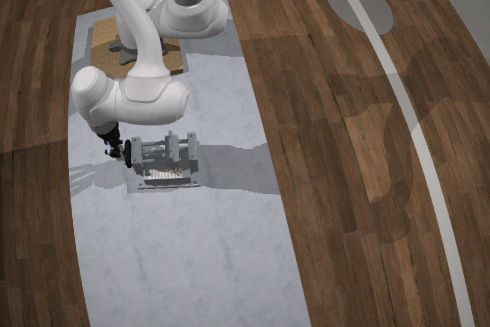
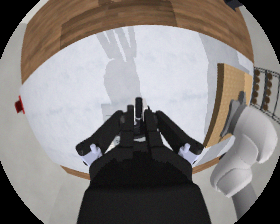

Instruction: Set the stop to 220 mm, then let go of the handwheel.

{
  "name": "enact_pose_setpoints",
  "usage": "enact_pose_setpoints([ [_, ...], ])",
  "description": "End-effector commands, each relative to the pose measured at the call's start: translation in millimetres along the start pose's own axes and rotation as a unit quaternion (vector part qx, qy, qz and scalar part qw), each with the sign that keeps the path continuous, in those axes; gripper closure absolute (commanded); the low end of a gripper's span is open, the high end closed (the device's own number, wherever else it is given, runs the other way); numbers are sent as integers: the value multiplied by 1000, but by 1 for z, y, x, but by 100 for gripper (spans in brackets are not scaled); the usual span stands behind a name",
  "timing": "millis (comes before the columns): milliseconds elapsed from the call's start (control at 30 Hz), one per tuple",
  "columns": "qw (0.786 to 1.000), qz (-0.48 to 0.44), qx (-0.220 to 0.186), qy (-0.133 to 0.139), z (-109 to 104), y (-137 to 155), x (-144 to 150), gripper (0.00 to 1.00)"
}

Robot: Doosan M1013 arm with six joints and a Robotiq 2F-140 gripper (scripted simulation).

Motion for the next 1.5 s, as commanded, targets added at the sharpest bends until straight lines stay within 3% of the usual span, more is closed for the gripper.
enact_pose_setpoints([
  [0,1000,0,0,0,-2,0,3,96],
  [1467,1000,0,0,0,-37,1,15,96],
])
Point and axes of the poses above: the point where the finger pads meet when closed, its own z axis out along the fingers, its own x axis across the jaws, y = z × x, the point moved 3 cm from there along -z, back along the fingers, and after that the axes turned 3 degrees about -z, right-handed, at the moved point
